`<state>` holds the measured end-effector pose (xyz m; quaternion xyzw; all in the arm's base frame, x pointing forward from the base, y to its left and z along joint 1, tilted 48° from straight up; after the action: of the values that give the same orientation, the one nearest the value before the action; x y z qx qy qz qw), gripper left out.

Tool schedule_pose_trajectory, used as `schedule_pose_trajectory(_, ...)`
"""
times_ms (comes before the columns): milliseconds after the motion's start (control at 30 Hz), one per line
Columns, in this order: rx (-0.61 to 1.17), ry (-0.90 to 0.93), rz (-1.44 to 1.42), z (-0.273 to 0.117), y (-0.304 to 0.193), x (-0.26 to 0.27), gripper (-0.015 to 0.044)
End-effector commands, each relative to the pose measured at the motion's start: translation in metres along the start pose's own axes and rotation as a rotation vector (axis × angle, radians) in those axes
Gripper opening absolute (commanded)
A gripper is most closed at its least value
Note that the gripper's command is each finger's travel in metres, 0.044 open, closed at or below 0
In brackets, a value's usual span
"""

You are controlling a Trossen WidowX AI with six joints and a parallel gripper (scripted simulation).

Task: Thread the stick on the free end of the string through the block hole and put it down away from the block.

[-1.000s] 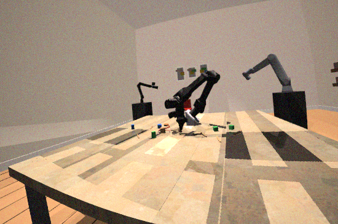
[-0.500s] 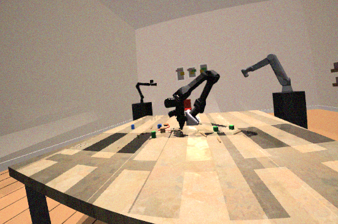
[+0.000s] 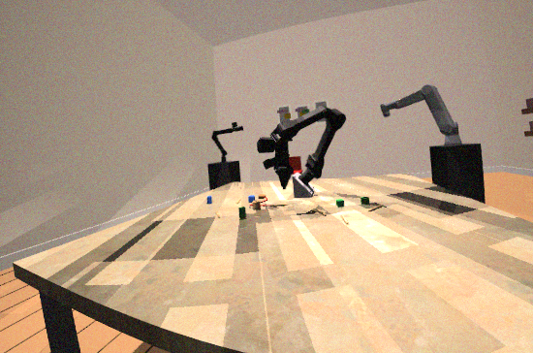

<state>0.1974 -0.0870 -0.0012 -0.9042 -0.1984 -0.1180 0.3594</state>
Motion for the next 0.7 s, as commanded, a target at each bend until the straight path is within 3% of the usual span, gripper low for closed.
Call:
schedule_pose_trajectory(0,-0.001,0.002,0.002,0.0,0.0,0.0,0.0367)
schedule_pose_trajectory(100,-0.001,0.0,0.001,-0.02,0.002,0.0,0.044)
schedule_pose_trajectory(667,0.0,0.005,0.008,-0.026,0.002,0.0,0.044)
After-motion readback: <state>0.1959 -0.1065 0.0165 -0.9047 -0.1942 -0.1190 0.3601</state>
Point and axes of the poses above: the point midway between the two fingers, 35 mm back from their tips, its own z axis out along the fingers, its own x axis across the jaws, y = z × x, the point moved 1 cm from there along -z, back along the fingers, and after that the axes turned 6 degrees about -z, right-handed, at the moved point
